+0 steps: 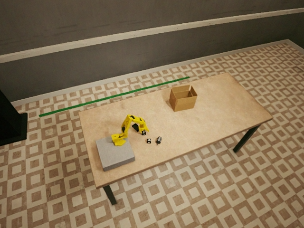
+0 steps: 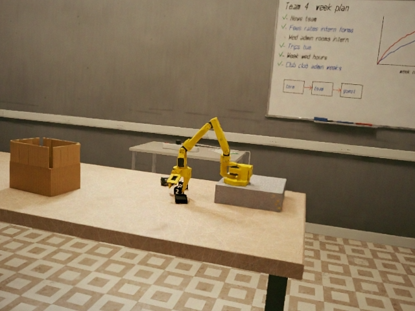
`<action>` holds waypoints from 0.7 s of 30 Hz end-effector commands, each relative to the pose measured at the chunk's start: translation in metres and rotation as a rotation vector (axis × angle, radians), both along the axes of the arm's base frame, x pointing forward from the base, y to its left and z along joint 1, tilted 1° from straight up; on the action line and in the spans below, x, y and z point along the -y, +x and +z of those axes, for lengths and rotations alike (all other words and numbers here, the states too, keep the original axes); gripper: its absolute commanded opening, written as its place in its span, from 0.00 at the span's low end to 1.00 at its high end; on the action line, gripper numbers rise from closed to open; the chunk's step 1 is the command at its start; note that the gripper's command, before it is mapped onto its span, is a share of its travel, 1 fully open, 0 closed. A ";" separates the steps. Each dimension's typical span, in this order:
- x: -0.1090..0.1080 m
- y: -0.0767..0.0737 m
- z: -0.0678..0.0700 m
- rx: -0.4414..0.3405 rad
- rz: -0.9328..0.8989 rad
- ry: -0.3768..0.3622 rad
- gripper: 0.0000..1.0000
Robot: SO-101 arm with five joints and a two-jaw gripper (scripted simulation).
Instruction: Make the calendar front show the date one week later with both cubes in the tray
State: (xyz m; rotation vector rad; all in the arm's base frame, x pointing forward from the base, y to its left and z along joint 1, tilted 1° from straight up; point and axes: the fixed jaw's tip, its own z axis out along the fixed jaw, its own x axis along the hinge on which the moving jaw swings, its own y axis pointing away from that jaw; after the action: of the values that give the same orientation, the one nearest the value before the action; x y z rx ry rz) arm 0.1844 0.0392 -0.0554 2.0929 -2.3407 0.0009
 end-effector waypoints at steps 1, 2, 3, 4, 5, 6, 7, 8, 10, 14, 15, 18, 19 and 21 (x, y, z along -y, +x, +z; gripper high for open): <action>0.001 -0.003 0.002 -0.015 0.003 -0.002 0.36; 0.001 -0.002 0.004 -0.015 0.003 -0.002 0.36; 0.001 -0.002 0.006 -0.015 0.003 -0.002 0.36; 0.001 -0.002 0.009 -0.015 0.003 -0.002 0.36; 0.001 -0.001 0.012 -0.015 0.003 -0.002 0.36; 0.001 -0.001 0.015 -0.015 0.003 -0.002 0.36; 0.001 -0.001 0.019 -0.015 0.003 -0.002 0.36; 0.001 0.000 0.022 -0.015 0.003 -0.002 0.36; 0.001 0.000 0.026 -0.015 0.003 -0.002 0.36; 0.001 0.000 0.037 -0.015 0.003 -0.002 0.36; 0.001 0.000 0.041 -0.015 0.003 -0.002 0.36; 0.001 -0.001 0.049 -0.015 0.003 -0.002 0.36; 0.001 -0.001 0.051 -0.015 0.003 -0.002 0.36; 0.001 -0.002 0.054 -0.015 0.003 -0.002 0.36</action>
State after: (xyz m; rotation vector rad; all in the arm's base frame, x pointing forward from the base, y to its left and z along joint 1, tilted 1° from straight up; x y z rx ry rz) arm 0.1810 0.0386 -0.0101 2.0769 -2.3229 -0.0209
